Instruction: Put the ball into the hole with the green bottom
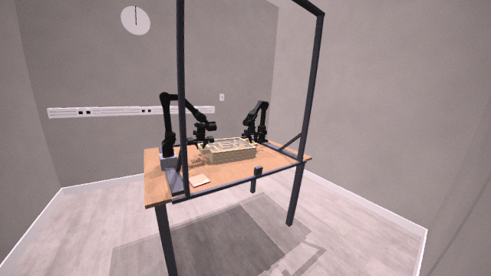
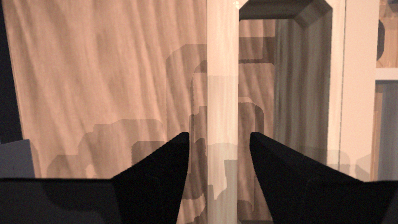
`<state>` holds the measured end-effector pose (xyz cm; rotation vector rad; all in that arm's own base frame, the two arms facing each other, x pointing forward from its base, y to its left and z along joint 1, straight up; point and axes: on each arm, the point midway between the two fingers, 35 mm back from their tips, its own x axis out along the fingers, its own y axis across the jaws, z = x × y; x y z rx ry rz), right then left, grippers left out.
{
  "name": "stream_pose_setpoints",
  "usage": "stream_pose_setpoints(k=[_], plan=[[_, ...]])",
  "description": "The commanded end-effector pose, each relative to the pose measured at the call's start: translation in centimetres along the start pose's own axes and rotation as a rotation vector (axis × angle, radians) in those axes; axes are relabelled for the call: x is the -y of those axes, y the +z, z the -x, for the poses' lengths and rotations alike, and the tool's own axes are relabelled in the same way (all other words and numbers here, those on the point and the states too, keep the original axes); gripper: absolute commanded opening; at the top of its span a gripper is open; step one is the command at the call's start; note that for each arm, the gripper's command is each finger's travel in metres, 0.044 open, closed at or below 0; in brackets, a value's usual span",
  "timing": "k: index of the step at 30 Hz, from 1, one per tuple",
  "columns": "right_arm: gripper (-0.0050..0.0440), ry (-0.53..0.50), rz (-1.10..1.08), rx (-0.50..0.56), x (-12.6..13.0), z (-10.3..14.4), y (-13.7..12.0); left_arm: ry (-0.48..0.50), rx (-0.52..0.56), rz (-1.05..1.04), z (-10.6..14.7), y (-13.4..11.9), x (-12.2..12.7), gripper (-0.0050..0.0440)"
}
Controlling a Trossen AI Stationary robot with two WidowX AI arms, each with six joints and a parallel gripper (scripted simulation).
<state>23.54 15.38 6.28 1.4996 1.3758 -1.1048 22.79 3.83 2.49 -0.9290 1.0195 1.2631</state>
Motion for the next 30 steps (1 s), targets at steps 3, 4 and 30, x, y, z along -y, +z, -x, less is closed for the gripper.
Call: stream_pose_setpoints(k=[3, 4, 30], plan=[[0.0171, -0.005, -0.001, 0.006, 0.14, -0.24, 0.08, -0.028, -0.002, 0.015, 0.66, 0.16, 0.49, 0.0171], [0.0171, -0.005, 0.0, 0.006, 0.15, -0.24, 0.08, -0.029, -0.002, 0.015, 0.68, 0.16, 0.52, 0.0171], [0.0171, -0.005, -0.001, 0.007, 0.15, -0.25, 0.09, -0.036, -0.002, 0.015, 0.85, 0.16, 0.75, 0.0171]])
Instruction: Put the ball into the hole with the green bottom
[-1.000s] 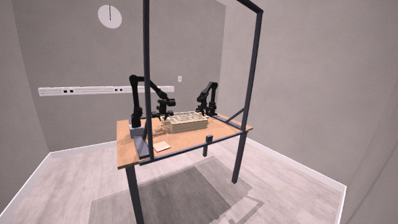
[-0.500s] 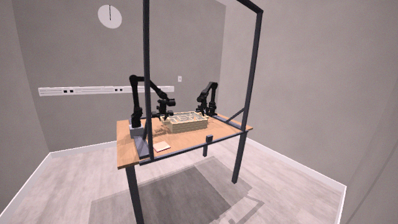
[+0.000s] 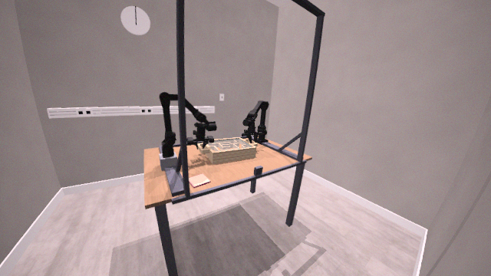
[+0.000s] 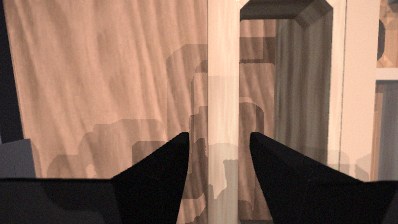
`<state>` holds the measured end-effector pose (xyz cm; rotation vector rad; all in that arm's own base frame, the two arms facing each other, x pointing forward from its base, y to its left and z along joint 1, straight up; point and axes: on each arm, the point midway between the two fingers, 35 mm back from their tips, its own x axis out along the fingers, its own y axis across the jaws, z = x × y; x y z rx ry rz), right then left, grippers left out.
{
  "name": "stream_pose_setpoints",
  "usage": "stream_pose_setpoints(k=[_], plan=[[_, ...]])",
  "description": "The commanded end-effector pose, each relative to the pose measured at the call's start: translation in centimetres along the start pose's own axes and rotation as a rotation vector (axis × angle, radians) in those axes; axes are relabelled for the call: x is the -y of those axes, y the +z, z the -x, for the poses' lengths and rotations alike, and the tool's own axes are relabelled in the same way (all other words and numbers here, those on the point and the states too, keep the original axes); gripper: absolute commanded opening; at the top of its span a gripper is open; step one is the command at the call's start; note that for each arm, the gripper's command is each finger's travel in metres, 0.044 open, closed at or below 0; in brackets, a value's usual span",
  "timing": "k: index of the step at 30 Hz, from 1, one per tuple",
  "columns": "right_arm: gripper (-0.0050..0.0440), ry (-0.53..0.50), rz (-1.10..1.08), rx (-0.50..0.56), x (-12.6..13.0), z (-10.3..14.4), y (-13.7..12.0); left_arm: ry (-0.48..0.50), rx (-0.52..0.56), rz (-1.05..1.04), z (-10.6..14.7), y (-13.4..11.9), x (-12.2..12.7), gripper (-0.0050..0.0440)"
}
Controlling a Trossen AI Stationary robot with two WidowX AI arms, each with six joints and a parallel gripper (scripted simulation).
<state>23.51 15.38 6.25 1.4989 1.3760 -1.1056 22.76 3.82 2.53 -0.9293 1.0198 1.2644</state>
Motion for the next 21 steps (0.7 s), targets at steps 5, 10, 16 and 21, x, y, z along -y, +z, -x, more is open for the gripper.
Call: stream_pose_setpoints(k=[5, 10, 16, 21], plan=[[0.0171, -0.004, -0.001, 0.006, 0.12, -0.22, 0.08, -0.037, -0.002, 0.014, 0.83, 0.16, 0.79, 0.0171], [0.0171, -0.004, -0.001, 0.006, 0.12, -0.22, 0.08, -0.037, -0.002, 0.014, 0.83, 0.16, 0.79, 0.0171], [0.0171, -0.004, -0.001, 0.006, 0.12, -0.22, 0.08, -0.037, -0.002, 0.014, 0.83, 0.16, 0.79, 0.0], [0.0171, -0.004, -0.001, 0.006, 0.12, -0.22, 0.08, -0.008, 0.0, 0.006, 0.15, 0.0, 0.04, 0.0]])
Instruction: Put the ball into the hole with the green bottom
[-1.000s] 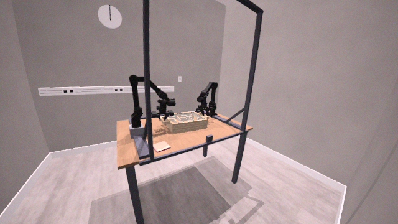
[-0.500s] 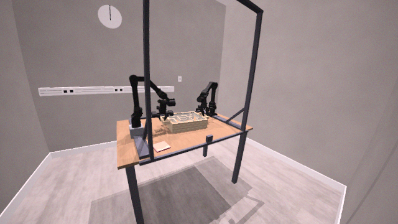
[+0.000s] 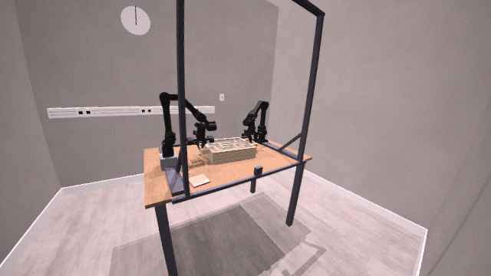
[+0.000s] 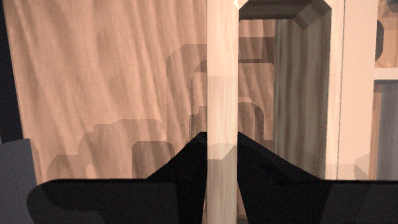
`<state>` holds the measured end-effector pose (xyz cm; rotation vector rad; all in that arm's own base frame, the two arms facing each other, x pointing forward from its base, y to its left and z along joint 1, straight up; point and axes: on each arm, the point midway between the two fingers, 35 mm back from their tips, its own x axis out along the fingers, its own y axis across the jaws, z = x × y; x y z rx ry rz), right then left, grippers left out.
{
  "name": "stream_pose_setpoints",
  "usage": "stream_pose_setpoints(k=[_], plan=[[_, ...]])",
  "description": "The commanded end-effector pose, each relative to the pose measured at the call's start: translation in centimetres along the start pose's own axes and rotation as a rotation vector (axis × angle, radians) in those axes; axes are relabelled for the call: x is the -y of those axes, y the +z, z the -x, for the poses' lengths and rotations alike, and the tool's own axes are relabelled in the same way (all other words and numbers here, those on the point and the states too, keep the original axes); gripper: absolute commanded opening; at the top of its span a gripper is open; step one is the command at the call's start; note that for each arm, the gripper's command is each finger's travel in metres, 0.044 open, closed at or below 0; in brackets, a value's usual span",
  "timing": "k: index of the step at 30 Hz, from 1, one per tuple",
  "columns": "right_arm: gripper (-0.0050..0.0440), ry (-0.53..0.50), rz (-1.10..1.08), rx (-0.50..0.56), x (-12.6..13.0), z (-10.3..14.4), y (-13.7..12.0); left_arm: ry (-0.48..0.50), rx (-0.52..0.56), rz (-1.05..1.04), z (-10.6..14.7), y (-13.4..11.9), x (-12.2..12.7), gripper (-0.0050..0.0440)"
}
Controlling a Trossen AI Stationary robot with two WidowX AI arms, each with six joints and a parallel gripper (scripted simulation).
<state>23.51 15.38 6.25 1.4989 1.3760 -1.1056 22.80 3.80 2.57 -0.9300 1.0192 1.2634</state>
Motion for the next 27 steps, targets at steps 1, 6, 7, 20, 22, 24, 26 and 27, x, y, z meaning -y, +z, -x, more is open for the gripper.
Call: stream_pose_setpoints(k=[1, 6, 7, 20, 22, 24, 26, 27], plan=[[0.0171, -0.004, -0.001, 0.006, 0.12, -0.22, 0.08, -0.006, 0.0, 0.005, 0.1, 0.0, -0.01, 0.0], [0.0171, -0.004, -0.001, 0.006, 0.12, -0.22, 0.08, -0.004, 0.001, 0.005, 0.05, 0.01, -0.04, -0.0001], [0.0171, -0.004, -0.001, 0.006, 0.12, -0.22, 0.08, -0.004, 0.001, 0.005, 0.05, 0.01, -0.04, -0.0001], [0.0, -0.004, -0.001, 0.006, 0.12, -0.22, 0.08, 0.005, 0.004, 0.002, -0.12, 0.03, -0.16, -0.0027], [0.0, -0.005, 0.0, 0.004, 0.13, -0.22, 0.04, 0.005, 0.004, 0.002, -0.13, 0.04, -0.17, -0.0043], [0.0, -0.005, 0.0, 0.004, 0.13, -0.22, 0.04, 0.005, 0.004, 0.002, -0.13, 0.04, -0.17, -0.0043], [0.0, -0.006, -0.002, 0.003, 0.11, -0.22, 0.06, 0.005, 0.005, 0.002, -0.13, 0.05, -0.17, -0.005], [0.0, -0.006, -0.002, 0.002, 0.11, -0.22, 0.06, 0.006, 0.005, 0.002, -0.14, 0.06, -0.18, -0.005]])
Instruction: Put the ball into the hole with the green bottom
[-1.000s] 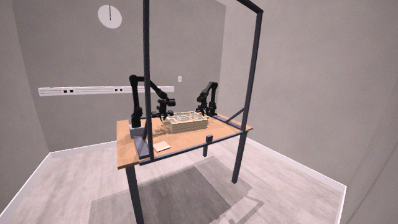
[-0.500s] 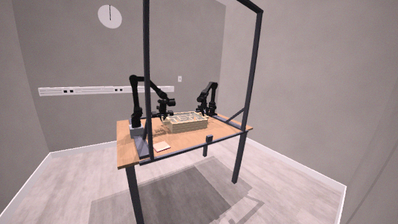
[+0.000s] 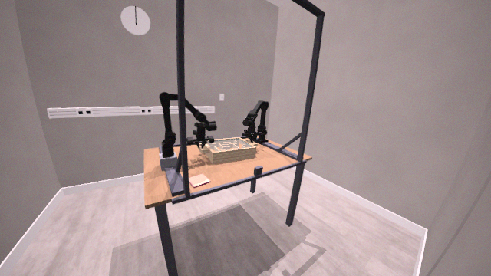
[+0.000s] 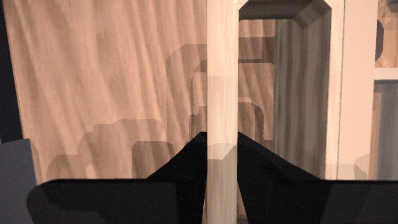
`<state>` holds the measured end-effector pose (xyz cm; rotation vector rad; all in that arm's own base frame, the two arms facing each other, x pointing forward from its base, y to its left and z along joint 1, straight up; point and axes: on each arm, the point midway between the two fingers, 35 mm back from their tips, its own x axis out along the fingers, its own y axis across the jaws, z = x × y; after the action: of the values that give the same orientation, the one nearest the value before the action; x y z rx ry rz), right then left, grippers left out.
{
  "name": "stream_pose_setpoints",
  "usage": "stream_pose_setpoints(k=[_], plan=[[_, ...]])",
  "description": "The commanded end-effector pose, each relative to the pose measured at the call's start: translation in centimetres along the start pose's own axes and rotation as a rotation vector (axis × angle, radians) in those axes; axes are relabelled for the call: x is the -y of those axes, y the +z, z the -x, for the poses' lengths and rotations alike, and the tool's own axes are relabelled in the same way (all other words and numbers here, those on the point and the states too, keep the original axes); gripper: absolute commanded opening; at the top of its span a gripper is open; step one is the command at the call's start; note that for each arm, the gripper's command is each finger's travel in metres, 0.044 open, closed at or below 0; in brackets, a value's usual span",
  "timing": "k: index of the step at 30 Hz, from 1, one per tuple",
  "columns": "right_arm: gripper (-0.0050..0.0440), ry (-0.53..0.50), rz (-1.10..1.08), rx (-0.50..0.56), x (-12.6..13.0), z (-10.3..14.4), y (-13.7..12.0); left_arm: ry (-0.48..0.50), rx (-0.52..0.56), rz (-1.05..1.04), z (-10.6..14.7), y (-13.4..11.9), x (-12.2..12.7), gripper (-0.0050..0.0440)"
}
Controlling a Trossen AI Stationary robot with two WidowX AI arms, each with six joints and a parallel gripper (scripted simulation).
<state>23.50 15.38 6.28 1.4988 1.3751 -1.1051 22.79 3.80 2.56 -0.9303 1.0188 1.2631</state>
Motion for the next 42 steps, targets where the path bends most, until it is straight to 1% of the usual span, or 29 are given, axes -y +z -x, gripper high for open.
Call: stream_pose_setpoints(k=[1, 14, 20, 22, 24, 28, 42], plan=[[0.0, -0.007, -0.002, 0.002, 0.1, -0.3, 0.1, 0.006, 0.005, 0.002, -0.1, 0.1, -0.2, -0.005], [-0.0005, -0.008, -0.003, 0.0, 0.1, -0.3, 0.1, 0.008, 0.007, 0.002, -0.2, 0.1, -0.2, -0.005], [-0.005, -0.008, -0.003, 0.0, 0.1, -0.3, 0.1, 0.01, 0.007, 0.001, -0.2, 0.1, -0.3, -0.005], [-0.005, -0.006, -0.002, -0.002, 0.0, -0.1, 0.0, 0.002, 0.007, 0.004, 0.1, 0.2, -0.1, -0.005], [-0.005, 0.005, 0.001, -0.009, -0.4, 0.3, -0.4, -0.028, 0.009, 0.013, 0.8, 0.5, 0.6, -0.005], [-0.005, 0.026, 0.008, -0.021, -0.4, 1.2, -0.7, -0.029, 0.009, 0.013, 1.1, 0.6, 0.6, -0.005], [-0.005, 0.025, 0.01, -0.022, -0.3, 1.5, -1.1, -0.031, 0.01, 0.013, 1.5, 0.7, 0.7, -0.005]])
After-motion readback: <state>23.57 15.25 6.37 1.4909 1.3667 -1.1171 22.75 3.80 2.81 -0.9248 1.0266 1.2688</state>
